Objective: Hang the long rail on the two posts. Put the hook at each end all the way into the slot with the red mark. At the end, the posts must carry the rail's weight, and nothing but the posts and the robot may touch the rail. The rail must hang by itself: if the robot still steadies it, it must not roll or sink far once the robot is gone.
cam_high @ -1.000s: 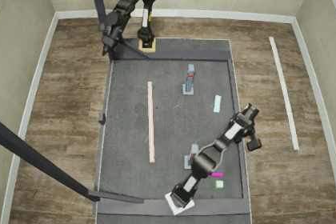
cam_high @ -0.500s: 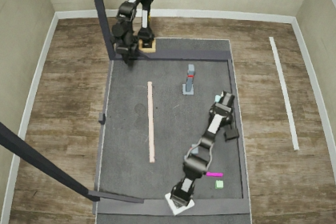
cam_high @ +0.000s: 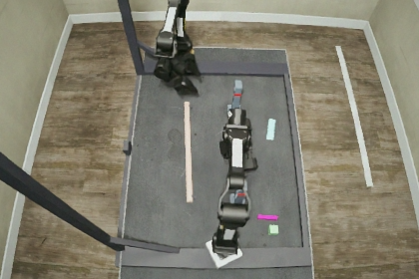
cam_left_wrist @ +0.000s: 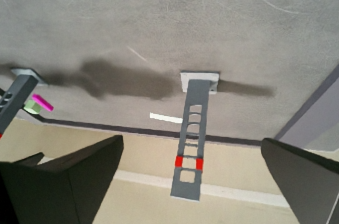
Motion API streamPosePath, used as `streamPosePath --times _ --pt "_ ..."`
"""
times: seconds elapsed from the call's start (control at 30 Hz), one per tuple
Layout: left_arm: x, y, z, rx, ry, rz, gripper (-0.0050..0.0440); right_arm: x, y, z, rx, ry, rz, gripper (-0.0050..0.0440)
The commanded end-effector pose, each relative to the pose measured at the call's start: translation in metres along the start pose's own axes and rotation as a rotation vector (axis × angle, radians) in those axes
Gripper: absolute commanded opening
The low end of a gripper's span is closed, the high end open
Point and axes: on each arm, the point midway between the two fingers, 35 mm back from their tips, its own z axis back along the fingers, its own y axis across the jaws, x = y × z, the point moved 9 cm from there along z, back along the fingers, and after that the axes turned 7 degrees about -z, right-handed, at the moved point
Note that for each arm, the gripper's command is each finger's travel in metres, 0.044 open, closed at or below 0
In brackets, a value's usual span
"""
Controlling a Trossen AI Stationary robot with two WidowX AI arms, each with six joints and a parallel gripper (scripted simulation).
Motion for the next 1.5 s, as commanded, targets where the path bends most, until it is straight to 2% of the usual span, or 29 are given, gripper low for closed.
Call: streamPosePath --times 0.0,0.17,0.4,0.7,1.23,1.37,1.47 --pt "0.0 0.004 -0.03 -0.053 0.123 -0.004 0.044 0.026 0.007 0.031 0.001 -0.023 -0.049 0.044" --pt "0.002 0.007 -0.072 -0.157 0.278 -0.023 0.044 0.065 0.04 0.058 0.093 -0.022 -0.056 0.044" --pt "0.003 0.007 -0.104 -0.23 0.386 -0.036 0.044 0.092 0.08 0.089 0.173 0.03 -0.057 0.044" --pt "0.004 0.008 -0.107 -0.237 0.394 -0.04 0.044 0.096 0.104 0.104 0.245 0.097 -0.025 0.044" --pt "0.0 0.01 -0.102 -0.221 0.395 -0.02 0.044 0.097 0.102 0.104 0.247 0.094 -0.025 0.044" --pt "0.001 0.013 -0.105 -0.211 0.368 0.026 0.0344 0.101 0.101 0.094 0.276 0.081 -0.077 0.0344" --pt "0.003 0.016 -0.108 -0.188 0.306 0.131 0.0272 0.11 0.098 0.079 0.309 0.029 -0.216 0.0272"
